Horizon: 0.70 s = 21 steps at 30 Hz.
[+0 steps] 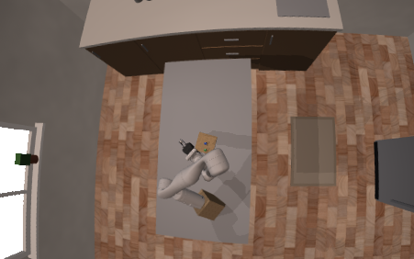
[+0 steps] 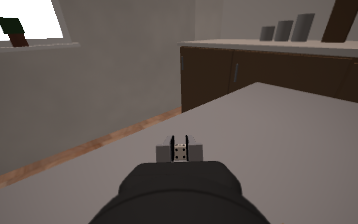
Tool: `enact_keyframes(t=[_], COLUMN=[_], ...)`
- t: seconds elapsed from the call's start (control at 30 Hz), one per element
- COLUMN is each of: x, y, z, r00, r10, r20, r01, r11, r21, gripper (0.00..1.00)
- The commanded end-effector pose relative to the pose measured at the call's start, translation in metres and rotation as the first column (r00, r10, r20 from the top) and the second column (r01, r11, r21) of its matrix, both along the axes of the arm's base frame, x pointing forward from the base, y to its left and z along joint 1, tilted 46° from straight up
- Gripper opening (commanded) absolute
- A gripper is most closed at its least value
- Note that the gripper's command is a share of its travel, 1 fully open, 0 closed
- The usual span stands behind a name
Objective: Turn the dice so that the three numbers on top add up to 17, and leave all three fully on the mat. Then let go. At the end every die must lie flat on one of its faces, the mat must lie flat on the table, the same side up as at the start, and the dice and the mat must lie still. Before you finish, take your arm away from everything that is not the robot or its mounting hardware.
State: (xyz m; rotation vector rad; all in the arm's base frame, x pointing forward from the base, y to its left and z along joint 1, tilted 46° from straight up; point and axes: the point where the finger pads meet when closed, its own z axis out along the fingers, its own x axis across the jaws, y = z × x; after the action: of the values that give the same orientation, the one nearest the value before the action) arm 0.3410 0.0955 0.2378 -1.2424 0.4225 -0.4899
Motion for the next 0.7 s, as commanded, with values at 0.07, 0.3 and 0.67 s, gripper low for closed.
enact_keyframes(t=[0.07, 0.3, 0.67], x=[-0.0001, -0.0001, 0.0044], y=[-0.0005, -0.0007, 0.0059], z=[-0.0005, -0.0005, -0.0085], r00=[1.000, 1.000, 1.000], r10=[-0.012, -0.015, -0.006], r20=[-0.002, -0.001, 0.005], r01=[0.012, 0.015, 0.006], r11=[1.000, 0.999, 0.999], r21=[0.028, 0.030, 0.034], gripper=[0.34, 0.34, 0.34])
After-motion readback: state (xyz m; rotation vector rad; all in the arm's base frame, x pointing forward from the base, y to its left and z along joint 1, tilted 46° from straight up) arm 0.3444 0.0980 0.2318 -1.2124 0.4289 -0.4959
